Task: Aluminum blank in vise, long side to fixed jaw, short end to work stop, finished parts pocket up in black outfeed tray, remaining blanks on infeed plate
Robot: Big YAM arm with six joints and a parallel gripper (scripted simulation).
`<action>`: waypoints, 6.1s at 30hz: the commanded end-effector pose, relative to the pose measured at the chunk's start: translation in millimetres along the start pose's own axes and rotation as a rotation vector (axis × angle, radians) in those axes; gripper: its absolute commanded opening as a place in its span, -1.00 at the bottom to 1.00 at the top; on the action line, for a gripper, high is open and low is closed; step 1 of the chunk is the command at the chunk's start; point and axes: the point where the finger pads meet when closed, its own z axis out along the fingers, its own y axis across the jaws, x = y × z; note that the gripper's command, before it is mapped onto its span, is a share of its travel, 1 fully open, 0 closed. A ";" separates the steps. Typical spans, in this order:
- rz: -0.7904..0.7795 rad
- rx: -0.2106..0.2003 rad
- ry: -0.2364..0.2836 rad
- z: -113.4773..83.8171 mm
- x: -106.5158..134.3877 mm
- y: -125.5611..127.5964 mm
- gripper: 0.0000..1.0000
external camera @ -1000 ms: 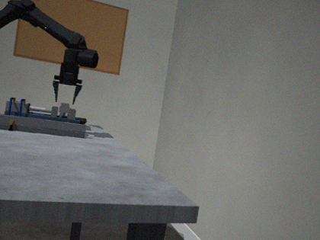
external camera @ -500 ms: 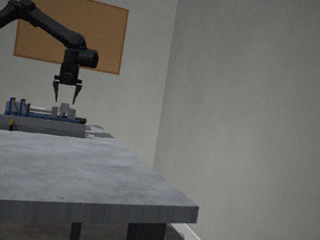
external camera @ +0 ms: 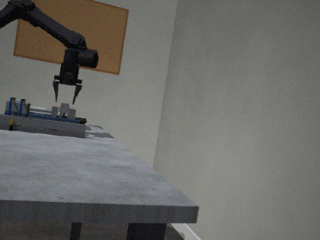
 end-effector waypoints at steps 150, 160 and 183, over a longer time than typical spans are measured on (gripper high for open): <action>-0.007 -0.001 -0.003 17.4 -2.3 7.5 0.28; -0.007 -0.001 -0.003 17.4 -2.2 7.5 0.28; -0.014 -0.005 -0.006 16.1 -2.4 9.9 -1.00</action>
